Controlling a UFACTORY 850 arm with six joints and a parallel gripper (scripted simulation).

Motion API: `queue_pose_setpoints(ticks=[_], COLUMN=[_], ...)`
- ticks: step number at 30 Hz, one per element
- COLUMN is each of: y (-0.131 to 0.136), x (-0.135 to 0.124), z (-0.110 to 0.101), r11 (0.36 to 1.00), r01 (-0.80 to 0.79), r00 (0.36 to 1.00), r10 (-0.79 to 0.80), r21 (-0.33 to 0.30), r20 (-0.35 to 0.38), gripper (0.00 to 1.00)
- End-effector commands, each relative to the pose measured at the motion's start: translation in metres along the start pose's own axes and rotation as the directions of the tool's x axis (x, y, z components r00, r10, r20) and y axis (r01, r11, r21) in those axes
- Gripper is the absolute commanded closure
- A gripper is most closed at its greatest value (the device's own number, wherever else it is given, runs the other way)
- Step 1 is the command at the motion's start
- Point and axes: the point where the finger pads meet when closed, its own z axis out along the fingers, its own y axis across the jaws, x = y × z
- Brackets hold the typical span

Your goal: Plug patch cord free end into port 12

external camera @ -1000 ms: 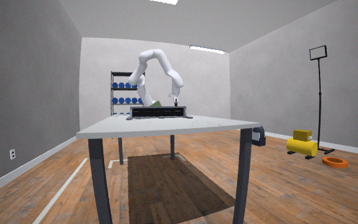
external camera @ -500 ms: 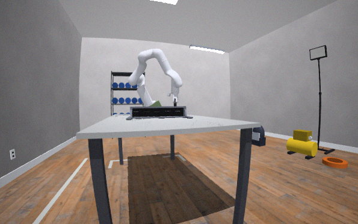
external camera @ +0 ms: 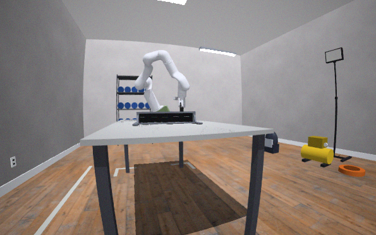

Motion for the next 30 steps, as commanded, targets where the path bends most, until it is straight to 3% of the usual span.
queue_pose_setpoints(ticks=[1, 9, 21, 30], y=[-0.016, -0.038, -0.077, -0.112], x=[0.009, 0.021, 0.045, 0.066], z=[-0.004, -0.007, -0.014, -0.020], r11=[0.994, 0.968, 0.866, 0.725], r01=[-0.108, -0.250, -0.497, -0.684], r00=[0.994, 0.968, 0.866, 0.725], r10=[0.108, 0.250, 0.499, 0.688], r21=[0.013, 0.027, 0.056, 0.084], r20=[-0.004, -0.015, -0.028, -0.033], gripper=[1.00, 1.00, 1.00, 1.00])
